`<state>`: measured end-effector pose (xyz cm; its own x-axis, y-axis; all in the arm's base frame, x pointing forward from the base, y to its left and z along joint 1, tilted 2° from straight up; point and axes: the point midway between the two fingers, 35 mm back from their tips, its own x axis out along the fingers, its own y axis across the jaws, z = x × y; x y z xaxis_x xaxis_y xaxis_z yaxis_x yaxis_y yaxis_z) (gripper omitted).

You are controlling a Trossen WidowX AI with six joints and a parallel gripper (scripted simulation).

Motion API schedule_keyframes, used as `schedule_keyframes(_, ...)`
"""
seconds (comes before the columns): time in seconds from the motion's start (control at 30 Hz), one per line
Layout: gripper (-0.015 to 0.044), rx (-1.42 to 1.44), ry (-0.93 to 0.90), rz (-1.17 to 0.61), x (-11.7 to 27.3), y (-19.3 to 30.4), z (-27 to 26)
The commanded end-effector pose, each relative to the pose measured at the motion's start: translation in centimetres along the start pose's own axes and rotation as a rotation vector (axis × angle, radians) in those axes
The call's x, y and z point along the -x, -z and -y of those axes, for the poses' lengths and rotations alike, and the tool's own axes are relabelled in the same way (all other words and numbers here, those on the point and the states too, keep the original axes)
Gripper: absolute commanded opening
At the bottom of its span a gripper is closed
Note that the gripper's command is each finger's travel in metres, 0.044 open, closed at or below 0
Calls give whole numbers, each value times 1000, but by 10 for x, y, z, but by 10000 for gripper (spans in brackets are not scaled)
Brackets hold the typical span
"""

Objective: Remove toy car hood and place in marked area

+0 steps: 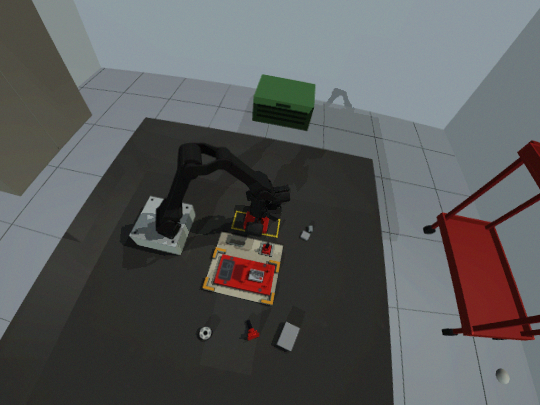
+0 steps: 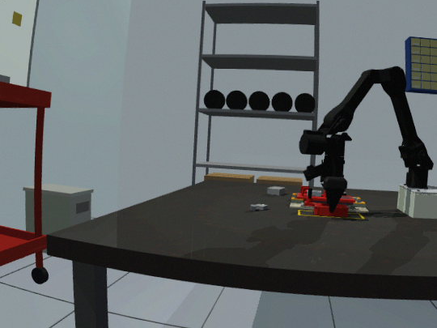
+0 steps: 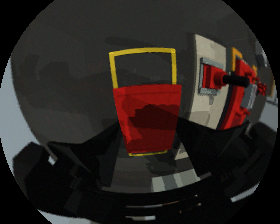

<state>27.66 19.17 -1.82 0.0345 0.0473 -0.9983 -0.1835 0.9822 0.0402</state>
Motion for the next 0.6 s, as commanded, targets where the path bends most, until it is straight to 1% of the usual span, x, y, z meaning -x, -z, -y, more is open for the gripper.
schedule_keyframes(0.0,53,0,0,0,0,0,0)
schedule_keyframes(0.47,420,0,0,0,0,0,0)
schedule_keyframes(0.5,440,0,0,0,3,0,0)
schedule_keyframes(0.57,440,0,0,0,15,-2,-1)
